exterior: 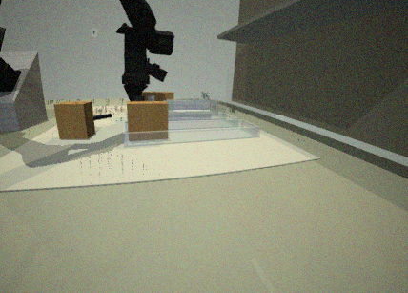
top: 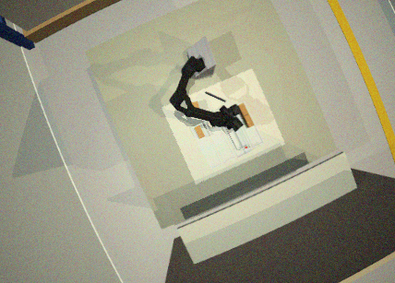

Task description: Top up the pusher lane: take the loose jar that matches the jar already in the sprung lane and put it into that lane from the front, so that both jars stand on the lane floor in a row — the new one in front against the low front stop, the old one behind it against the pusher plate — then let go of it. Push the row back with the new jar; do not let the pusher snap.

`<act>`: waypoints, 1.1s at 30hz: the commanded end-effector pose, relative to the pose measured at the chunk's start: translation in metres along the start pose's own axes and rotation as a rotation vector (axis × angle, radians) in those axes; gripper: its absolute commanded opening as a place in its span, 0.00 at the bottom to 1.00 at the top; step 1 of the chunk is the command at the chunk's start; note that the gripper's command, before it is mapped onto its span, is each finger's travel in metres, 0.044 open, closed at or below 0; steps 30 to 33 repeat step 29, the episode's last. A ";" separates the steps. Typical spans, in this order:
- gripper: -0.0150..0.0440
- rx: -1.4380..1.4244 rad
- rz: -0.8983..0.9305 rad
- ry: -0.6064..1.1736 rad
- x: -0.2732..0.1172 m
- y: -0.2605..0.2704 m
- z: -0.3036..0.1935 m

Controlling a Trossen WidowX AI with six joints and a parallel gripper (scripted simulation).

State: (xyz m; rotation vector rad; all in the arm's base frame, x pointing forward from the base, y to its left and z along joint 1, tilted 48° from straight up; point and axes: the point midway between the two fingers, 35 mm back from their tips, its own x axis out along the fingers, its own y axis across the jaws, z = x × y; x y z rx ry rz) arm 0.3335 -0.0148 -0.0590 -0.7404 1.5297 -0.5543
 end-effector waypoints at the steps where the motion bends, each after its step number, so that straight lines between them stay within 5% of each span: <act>1: 0.78 0.003 -0.002 0.000 0.000 0.000 0.000; 33: 0.78 0.001 -0.001 0.001 -0.022 0.002 -0.044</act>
